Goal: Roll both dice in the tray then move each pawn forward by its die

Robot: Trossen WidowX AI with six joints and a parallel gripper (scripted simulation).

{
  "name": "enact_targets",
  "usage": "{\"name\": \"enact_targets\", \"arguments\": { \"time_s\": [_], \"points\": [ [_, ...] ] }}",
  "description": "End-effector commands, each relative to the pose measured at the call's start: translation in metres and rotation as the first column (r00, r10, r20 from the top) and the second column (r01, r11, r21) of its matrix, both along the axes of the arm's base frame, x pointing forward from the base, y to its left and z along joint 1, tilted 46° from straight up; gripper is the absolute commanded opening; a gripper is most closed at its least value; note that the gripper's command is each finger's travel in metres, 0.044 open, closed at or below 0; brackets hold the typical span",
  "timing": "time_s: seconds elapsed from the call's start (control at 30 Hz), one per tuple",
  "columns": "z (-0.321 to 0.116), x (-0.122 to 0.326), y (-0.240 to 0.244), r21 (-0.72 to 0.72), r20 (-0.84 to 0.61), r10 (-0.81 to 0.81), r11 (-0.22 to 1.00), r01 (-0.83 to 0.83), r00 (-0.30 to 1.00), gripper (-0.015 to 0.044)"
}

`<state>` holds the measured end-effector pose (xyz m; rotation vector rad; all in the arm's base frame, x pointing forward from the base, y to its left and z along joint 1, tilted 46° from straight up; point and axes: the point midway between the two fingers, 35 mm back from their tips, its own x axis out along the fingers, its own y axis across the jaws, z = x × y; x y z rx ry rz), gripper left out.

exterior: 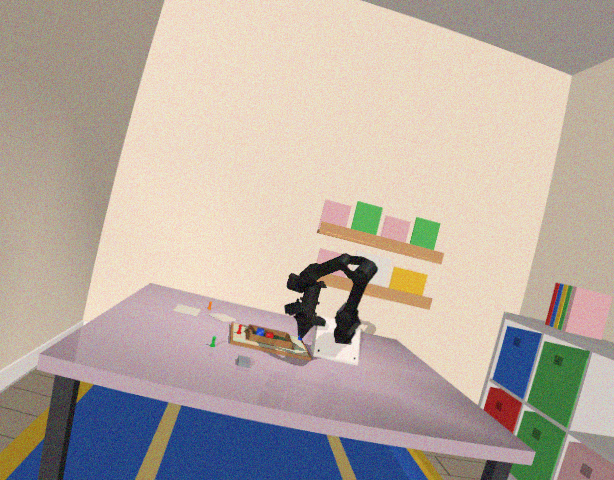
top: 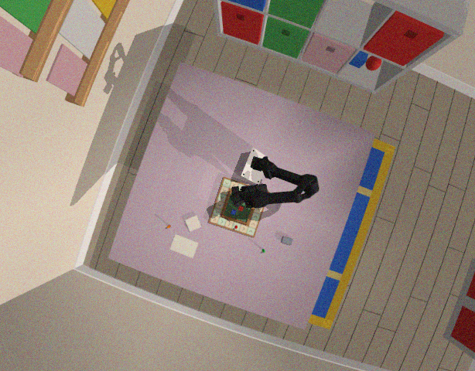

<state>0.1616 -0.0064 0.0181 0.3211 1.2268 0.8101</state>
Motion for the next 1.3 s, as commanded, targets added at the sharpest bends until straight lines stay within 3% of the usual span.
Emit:
{"name": "enact_targets", "arguments": {
  "time_s": [0.0,0.53,0.87,1.07,1.17,1.27],
  "points": [
    [-0.007,-0.001,0.009,0.011,-0.007,-0.003,1.0,0.004,1.0,0.0],
    [-0.019,0.0,0.022,0.011,-0.007,-0.003,1.0,0.003,1.0,0.0],
    [-0.016,0.002,0.016,0.003,-0.001,0.0,1.0,0.0,1.0,0.0262],
    [0.018,-0.003,-0.018,0.01,-0.008,-0.003,1.0,0.003,1.0,0.042],
    [0.019,-0.003,-0.019,0.01,-0.015,-0.011,1.0,0.011,1.0,0.044],
    [0.032,-0.002,-0.044,0.014,-0.116,-0.11,0.994,0.113,0.987,0.044]
  ]
}}
